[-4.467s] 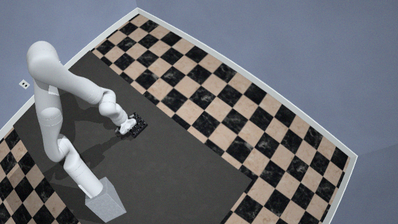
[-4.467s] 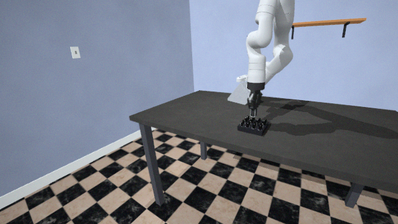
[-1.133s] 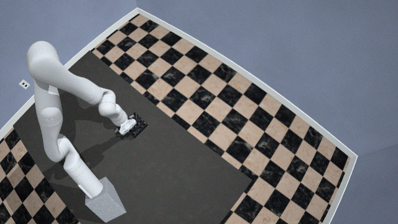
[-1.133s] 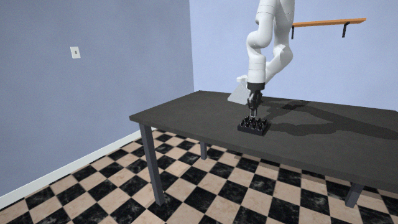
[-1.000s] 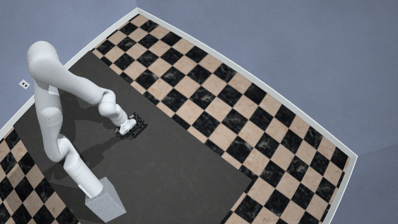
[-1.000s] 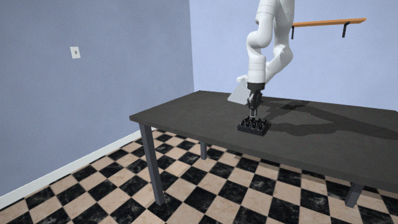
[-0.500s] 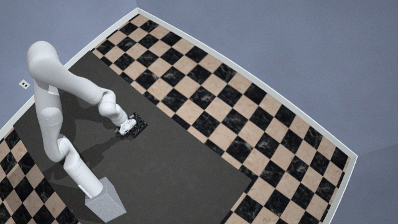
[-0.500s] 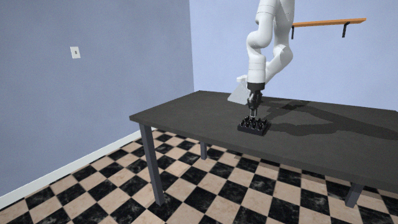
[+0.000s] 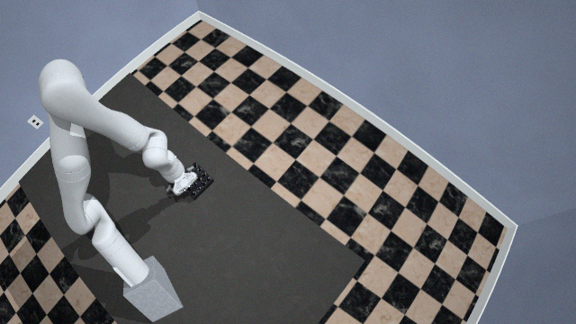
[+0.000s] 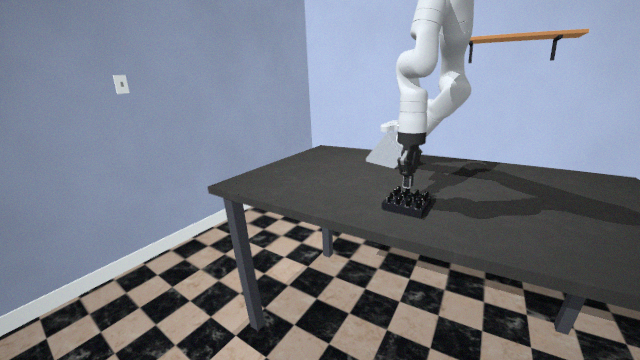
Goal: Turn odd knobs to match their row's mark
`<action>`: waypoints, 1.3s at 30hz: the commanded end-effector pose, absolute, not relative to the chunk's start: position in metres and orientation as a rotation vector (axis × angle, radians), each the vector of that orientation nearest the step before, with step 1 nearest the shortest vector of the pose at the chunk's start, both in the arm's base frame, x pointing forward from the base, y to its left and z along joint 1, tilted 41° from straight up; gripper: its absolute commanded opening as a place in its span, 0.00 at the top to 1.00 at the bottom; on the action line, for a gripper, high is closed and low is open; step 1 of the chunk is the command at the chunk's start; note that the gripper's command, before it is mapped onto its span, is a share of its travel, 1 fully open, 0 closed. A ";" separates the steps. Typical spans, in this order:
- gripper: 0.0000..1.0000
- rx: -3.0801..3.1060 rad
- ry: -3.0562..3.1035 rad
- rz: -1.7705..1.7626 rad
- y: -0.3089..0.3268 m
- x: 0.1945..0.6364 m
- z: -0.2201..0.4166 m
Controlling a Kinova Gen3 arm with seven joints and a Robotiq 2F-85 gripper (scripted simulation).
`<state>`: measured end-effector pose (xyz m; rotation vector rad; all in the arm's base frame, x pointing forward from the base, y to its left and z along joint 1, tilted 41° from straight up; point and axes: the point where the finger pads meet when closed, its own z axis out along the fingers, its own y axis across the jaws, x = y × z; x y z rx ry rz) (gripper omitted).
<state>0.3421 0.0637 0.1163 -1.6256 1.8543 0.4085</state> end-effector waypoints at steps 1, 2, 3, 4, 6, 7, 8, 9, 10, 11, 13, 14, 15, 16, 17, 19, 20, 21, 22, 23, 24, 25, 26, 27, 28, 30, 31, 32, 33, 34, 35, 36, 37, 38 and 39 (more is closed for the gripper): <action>0.81 -1.614 1.863 0.406 0.063 0.345 0.117; 0.81 -1.614 1.863 0.406 0.063 0.345 0.117; 0.81 -1.614 1.863 0.406 0.063 0.345 0.117; 0.81 -1.614 1.863 0.406 0.063 0.345 0.117; 0.81 -1.614 1.863 0.406 0.063 0.345 0.117; 0.81 -1.614 1.863 0.406 0.063 0.345 0.117; 0.81 -1.614 1.863 0.406 0.063 0.345 0.117; 0.81 -1.614 1.863 0.406 0.063 0.345 0.117; 0.81 -1.614 1.863 0.406 0.063 0.345 0.117; 0.81 -1.614 1.863 0.406 0.063 0.345 0.117; 0.81 -1.614 1.863 0.406 0.063 0.345 0.117; 0.81 -1.614 1.863 0.406 0.063 0.345 0.117; 0.81 -1.614 1.863 0.406 0.063 0.345 0.117; 0.81 -1.614 1.863 0.406 0.063 0.345 0.117; 0.81 -1.614 1.863 0.406 0.063 0.345 0.117; 0.81 -1.614 1.863 0.406 0.063 0.345 0.117; 0.81 -1.614 1.863 0.406 0.063 0.345 0.117; 0.81 -1.614 1.863 0.406 0.063 0.345 0.117; 0.81 -1.614 1.863 0.406 0.063 0.345 0.117; 0.81 -1.614 1.863 0.406 0.063 0.345 0.117; 0.81 -1.614 1.863 0.406 0.063 0.345 0.117; 0.81 -1.614 1.863 0.406 0.063 0.345 0.117; 0.81 -1.614 1.863 0.406 0.063 0.345 0.116; 0.81 -1.614 1.863 0.407 0.063 0.345 0.116; 0.81 -1.614 1.863 0.407 0.064 0.345 0.116; 0.81 -1.614 1.863 0.408 0.064 0.345 0.115; 0.81 -1.615 1.863 0.408 0.065 0.344 0.115; 0.81 -1.615 1.863 0.409 0.065 0.344 0.114; 0.81 -1.615 1.863 0.409 0.066 0.344 0.114; 0.81 -1.615 1.863 0.410 0.066 0.344 0.113; 0.81 -1.615 1.863 0.410 0.066 0.344 0.113; 0.81 -1.615 1.863 0.410 0.066 0.344 0.113; 0.81 -1.616 1.863 0.410 0.067 0.344 0.112; 0.81 -1.616 1.863 0.411 0.068 0.344 0.112; 0.81 -1.616 1.863 0.411 0.068 0.344 0.111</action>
